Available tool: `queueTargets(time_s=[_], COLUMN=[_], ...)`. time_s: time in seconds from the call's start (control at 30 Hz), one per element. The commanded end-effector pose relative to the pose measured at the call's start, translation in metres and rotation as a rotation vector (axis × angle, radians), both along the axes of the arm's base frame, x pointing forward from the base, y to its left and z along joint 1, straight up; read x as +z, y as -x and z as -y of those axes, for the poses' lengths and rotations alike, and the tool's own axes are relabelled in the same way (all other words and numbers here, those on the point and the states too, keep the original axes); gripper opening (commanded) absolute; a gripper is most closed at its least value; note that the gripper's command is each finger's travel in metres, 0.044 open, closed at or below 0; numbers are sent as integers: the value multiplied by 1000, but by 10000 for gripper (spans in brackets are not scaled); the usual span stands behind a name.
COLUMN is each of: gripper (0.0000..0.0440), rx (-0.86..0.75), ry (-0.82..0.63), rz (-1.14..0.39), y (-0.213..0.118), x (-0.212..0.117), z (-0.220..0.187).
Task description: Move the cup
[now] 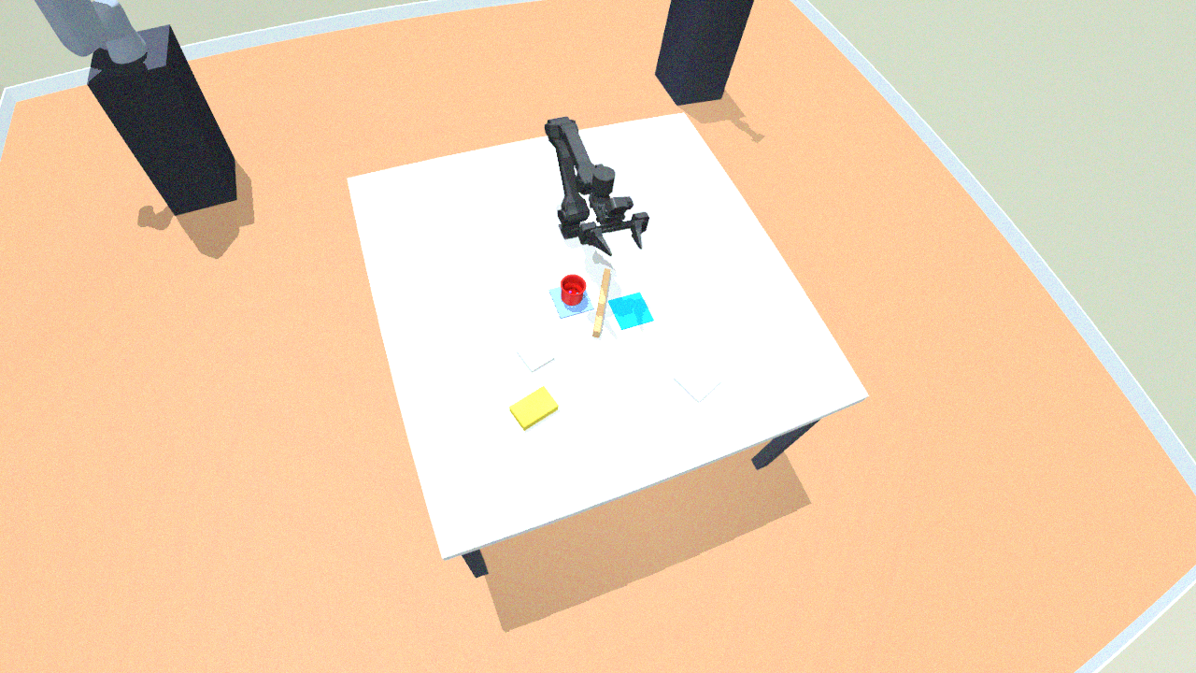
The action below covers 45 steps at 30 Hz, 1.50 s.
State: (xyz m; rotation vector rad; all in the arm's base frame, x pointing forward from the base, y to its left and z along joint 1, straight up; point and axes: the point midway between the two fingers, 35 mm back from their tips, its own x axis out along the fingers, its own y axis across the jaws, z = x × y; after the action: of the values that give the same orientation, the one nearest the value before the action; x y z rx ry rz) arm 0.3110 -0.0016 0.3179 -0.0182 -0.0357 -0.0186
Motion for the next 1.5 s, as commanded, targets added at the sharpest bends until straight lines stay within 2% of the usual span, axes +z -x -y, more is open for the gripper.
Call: queueTargets(time_s=[0.0,0.37,0.43,0.6,0.93,1.47], gripper=[374,85,53,52,90,80], rx=[-1,2,5,22,48,41], ry=[-4,-55,-64,-90,-142,-188], rz=[-7,-128,-157,-232,-384,-646], y=[0,2,2,1,1,5], x=[-1,-20,-24,-31,-42,-61], z=[0,-5,-7,-13,-24,-35])
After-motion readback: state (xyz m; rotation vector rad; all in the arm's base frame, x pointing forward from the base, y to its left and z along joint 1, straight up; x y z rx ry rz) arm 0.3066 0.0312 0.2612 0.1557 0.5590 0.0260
